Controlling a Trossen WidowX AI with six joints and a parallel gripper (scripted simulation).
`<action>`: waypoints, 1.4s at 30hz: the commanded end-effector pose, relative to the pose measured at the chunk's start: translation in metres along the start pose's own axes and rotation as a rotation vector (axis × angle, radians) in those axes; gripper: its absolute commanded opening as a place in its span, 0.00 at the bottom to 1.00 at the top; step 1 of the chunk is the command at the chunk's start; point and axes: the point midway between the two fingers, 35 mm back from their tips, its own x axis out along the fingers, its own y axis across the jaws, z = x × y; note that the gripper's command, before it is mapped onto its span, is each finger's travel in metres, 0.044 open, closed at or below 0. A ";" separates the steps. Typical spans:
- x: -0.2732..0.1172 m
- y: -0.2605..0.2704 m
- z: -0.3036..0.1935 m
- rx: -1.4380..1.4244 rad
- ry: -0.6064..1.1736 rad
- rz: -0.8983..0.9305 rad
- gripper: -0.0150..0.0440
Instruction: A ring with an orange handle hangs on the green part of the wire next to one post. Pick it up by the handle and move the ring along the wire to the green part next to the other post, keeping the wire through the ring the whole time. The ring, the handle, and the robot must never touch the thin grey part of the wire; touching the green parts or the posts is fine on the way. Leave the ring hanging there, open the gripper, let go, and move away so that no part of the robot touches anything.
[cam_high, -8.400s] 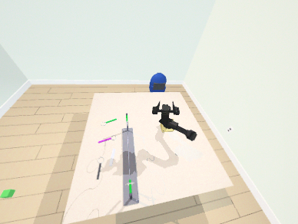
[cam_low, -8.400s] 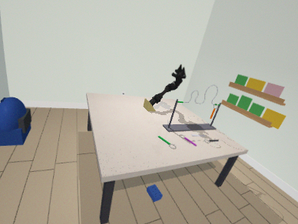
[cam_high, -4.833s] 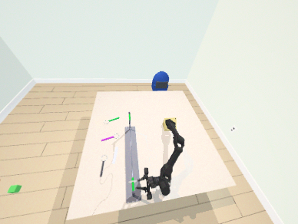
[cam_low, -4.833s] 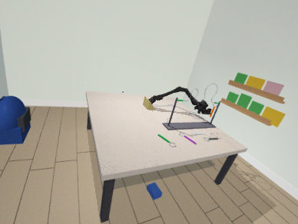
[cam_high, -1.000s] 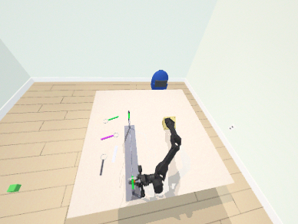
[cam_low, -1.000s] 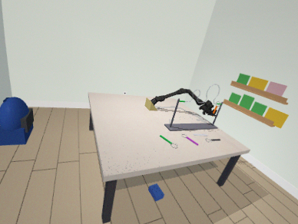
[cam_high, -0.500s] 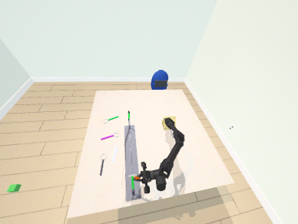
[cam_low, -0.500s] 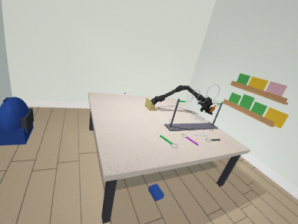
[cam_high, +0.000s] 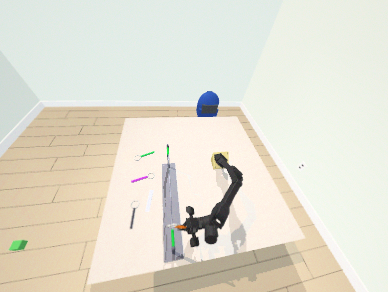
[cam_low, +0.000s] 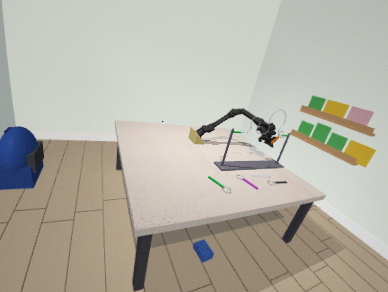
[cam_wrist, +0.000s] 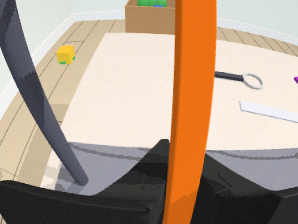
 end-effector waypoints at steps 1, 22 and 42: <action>0.002 -0.011 -0.005 -0.036 0.019 -0.025 0.00; -0.003 -0.068 0.004 -0.346 0.019 -0.197 0.00; -0.023 -0.124 0.039 -0.763 0.020 -0.425 0.00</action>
